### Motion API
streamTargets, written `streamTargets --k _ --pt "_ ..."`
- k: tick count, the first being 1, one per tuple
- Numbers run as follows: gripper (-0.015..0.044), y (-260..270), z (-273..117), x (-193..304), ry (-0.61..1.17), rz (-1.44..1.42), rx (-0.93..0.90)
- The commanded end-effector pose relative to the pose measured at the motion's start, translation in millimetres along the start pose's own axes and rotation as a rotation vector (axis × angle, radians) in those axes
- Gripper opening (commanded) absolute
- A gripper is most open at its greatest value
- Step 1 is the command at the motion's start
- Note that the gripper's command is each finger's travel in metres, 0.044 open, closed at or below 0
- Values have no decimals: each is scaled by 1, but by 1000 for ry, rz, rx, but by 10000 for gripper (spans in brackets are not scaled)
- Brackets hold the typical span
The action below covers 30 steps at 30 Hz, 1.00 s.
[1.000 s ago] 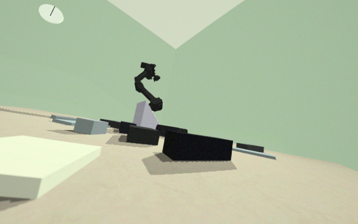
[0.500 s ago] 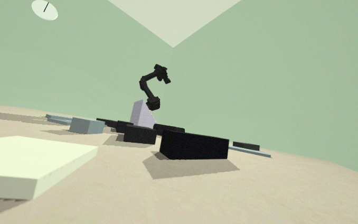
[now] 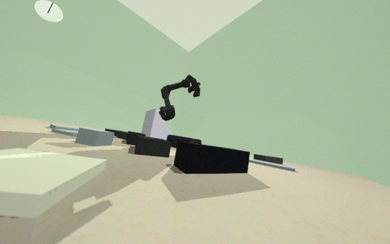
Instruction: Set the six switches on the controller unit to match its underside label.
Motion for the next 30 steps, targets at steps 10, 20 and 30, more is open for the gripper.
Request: streamTargets --k 10,20,30 --pt "0 127 26 136 265 532 -196" --pt "0 226 5 208 517 840 -341" --pt "0 319 -43 258 728 1027 -453"
Point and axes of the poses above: the point midway between the two fingers, 35 mm back from their tips, its own z axis out along the fingers, its own y axis across the jaws, x = y × z, the point moved 7 cm from there along -z, back along the fingers, and after that the axes turned 11 degrees about -z, right-handed, at the moved point
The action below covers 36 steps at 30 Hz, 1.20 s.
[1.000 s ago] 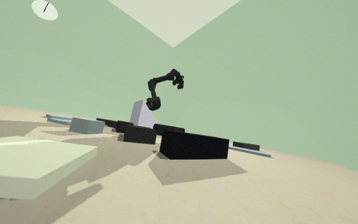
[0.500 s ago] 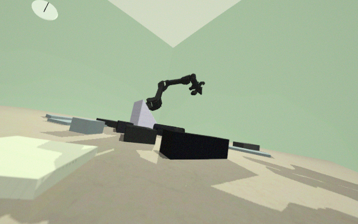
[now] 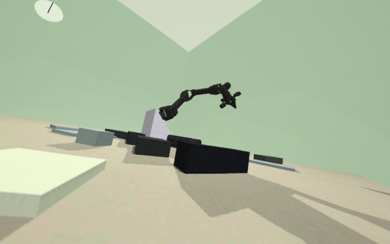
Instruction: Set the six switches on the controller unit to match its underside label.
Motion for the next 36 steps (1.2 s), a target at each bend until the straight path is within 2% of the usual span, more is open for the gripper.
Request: streamTargets --k 1,5,10,17,27,36 --pt "0 8 11 47 87 92 -34" --pt "0 17 19 90 154 199 -79" --pt "0 42 23 168 273 404 -155" --pt "0 94 9 270 429 718 -250" --pt "0 201 -47 388 611 1238 -357" --pt "0 320 -119 446 695 1776 -419"
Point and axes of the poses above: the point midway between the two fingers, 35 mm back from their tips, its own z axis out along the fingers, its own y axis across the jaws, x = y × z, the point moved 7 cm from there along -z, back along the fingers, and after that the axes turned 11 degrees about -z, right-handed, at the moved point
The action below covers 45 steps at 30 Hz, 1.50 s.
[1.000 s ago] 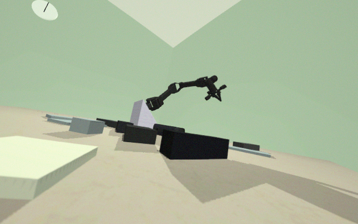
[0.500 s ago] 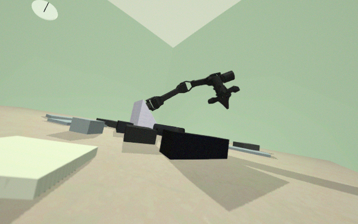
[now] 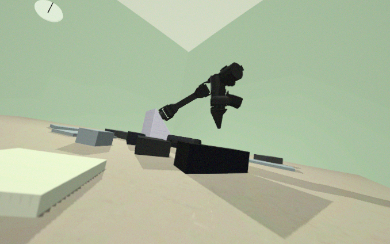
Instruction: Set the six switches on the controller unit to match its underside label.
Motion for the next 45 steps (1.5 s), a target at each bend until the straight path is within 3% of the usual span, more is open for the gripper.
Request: streamTargets --k 1,7,45 --pt "0 -25 10 59 28 219 -81" --pt "0 -40 22 125 41 468 -188" --pt "0 -43 74 133 40 468 -188"
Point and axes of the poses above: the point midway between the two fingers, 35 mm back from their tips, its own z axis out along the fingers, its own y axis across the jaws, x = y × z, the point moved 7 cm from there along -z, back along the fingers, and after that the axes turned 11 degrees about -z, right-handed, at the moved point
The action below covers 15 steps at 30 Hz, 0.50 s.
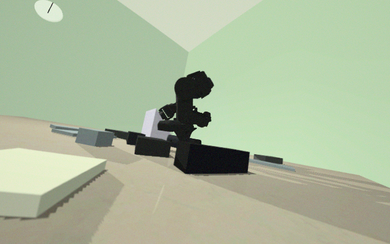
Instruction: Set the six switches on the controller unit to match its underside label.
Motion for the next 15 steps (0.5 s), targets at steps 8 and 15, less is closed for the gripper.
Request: streamTargets --k 8,15 --pt "0 1 6 2 -2 13 -6" --pt "0 3 6 2 -2 13 -6"
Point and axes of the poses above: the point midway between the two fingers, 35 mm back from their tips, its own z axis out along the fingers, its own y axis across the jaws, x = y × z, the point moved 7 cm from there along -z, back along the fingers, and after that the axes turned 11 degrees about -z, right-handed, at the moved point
